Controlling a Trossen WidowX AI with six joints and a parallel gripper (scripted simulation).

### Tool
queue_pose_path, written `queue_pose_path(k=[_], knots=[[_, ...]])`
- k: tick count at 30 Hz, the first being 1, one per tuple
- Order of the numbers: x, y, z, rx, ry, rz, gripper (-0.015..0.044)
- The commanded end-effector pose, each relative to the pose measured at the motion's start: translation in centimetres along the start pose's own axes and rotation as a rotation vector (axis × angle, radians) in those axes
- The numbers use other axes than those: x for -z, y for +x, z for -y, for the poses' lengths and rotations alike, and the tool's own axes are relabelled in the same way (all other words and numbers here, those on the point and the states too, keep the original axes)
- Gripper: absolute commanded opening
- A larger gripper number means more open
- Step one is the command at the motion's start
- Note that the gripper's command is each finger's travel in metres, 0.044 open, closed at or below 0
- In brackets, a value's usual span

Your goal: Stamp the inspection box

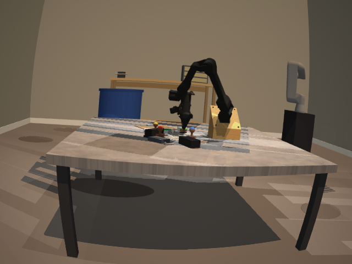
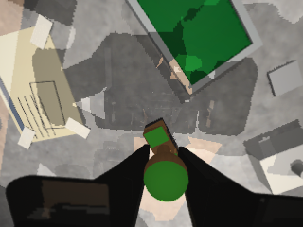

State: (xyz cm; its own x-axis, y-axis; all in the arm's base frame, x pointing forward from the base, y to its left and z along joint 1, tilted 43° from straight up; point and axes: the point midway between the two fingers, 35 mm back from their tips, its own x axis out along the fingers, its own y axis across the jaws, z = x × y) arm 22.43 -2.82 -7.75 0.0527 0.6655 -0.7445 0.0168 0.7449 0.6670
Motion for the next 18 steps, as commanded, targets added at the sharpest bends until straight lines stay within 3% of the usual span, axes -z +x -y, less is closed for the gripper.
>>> queue_pose_path(k=[1, 18], knots=[[0.02, -0.2, 0.05, 0.003, -0.004, -0.004, 0.0], [-0.06, -0.98, 0.1, 0.004, -0.004, -0.003, 0.0]])
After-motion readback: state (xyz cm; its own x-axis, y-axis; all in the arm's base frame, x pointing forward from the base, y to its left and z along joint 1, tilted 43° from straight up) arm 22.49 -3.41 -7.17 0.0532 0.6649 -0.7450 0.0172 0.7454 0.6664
